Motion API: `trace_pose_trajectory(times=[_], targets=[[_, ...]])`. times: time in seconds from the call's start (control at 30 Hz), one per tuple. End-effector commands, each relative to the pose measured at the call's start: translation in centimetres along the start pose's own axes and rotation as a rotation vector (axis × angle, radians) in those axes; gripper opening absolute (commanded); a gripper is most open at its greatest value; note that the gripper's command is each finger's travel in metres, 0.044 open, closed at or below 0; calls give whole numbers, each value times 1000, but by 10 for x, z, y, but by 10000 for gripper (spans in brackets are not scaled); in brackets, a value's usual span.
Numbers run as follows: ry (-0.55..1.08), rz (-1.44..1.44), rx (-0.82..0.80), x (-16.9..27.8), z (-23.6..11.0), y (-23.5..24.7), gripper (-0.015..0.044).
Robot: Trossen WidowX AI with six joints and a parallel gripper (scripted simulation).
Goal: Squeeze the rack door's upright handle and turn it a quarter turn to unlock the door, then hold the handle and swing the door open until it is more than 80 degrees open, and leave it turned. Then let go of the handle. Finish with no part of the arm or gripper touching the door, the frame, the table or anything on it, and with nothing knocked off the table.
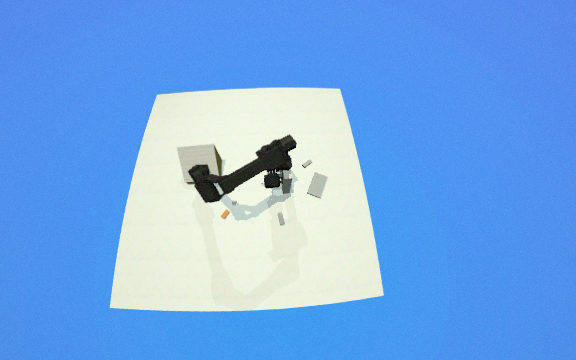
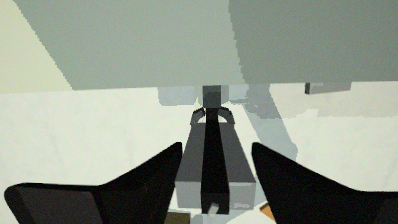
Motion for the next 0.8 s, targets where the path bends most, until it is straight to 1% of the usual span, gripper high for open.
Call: trace_pose_trajectory(times=[0.0, 0.07, 0.5, 0.63, 0.77], targets=[[12, -10, 3, 1, 4, 2, 161], [12, -10, 3, 1, 4, 2, 109], [12, -10, 3, 1, 4, 2, 22], [12, -2, 3, 1, 4, 2, 20], [11, 161, 4, 1, 4, 2, 20]])
Point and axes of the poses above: the point midway between the two fingers, 35 mm back from their tips, its own z axis out along the fingers, its own y axis across the jaws, x = y × z, the point moved 2 cm from there along -z, back along the fingers, and after that the axes turned 10 degrees about z, right-handed, at the moved point
